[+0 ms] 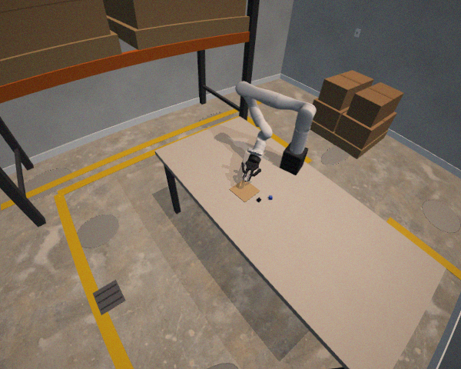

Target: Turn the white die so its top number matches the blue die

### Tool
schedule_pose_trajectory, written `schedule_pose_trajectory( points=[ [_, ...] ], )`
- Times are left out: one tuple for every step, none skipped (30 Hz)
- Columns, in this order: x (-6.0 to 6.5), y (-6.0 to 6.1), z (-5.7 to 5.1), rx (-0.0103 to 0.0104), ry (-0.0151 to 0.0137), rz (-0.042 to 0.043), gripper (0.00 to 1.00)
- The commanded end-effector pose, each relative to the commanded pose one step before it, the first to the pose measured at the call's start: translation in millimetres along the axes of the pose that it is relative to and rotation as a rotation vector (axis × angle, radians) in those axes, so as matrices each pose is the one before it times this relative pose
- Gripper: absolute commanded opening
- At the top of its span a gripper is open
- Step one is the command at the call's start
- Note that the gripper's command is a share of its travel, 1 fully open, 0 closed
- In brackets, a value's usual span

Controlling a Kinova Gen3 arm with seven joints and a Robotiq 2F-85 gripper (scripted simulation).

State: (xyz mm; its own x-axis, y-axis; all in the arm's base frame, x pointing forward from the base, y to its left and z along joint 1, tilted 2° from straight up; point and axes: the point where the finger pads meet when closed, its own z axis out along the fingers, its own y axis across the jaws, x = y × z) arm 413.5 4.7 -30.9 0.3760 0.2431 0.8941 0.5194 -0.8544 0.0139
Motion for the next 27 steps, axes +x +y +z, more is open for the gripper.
schedule_pose_trajectory(
  points=[
    [-2.55,0.3,-0.31,-0.00429,0.00223,0.01247,0.15],
    [-0.01,0.0,-0.05,-0.0003,0.00365,-0.00032,0.15],
    [-0.01,0.0,-0.05,-0.00027,0.00306,-0.00028,0.15],
    [-0.01,0.0,-0.04,-0.00023,0.00251,-0.00024,0.15],
    [0.0,0.0,-0.03,-0.00019,0.002,-0.0002,0.15],
    [0.0,0.0,-0.02,-0.00015,0.00154,-0.00016,0.15],
    [0.0,0.0,-0.02,-0.00011,0.00113,-0.00012,0.15],
    [0.0,0.0,-0.01,-0.00008,0.00077,-0.00008,0.15],
    [0.0,0.0,-0.01,-0.00005,0.00048,-0.00005,0.15],
    [0.0,0.0,0.0,-0.00003,0.00025,-0.00003,0.15],
    [0.0,0.0,0.0,-0.00001,0.00009,-0.00001,0.15],
    [0.0,0.0,0.0,0.0,0.00001,0.0,0.15],
    [-0.01,0.0,0.01,0.0,0.0,0.0,0.15],
    [-0.08,0.0,0.04,0.0,0.00001,0.0,0.15],
    [-0.21,0.0,0.11,0.00001,0.00003,0.00001,0.15],
    [-0.39,0.01,0.21,0.00002,0.00006,0.00001,0.15],
    [0.0,0.0,0.0,0.0,0.0,0.0,0.15],
    [0.0,0.0,0.0,0.0,0.0,0.0,0.15],
    [-0.61,0.01,0.33,0.00004,0.00009,0.00002,0.15],
    [-0.86,0.01,0.46,0.00006,0.00012,0.00002,0.15],
    [-1.13,0.01,0.59,0.00008,0.00015,0.00002,0.15],
    [-1.41,0.01,0.75,0.00008,0.00014,0.00002,0.15],
    [-1.75,0.03,0.93,-0.00001,0.00001,0.00001,0.15],
    [-2.04,0.01,1.07,0.00001,-0.00001,-0.00001,0.15],
    [-2.31,0.03,1.23,-0.00001,0.00001,0.00001,0.15],
    [-2.58,0.02,1.36,0.00001,-0.00001,-0.00001,0.15],
    [-2.81,0.04,1.49,-0.00001,0.00001,0.00001,0.15]
  ],
)
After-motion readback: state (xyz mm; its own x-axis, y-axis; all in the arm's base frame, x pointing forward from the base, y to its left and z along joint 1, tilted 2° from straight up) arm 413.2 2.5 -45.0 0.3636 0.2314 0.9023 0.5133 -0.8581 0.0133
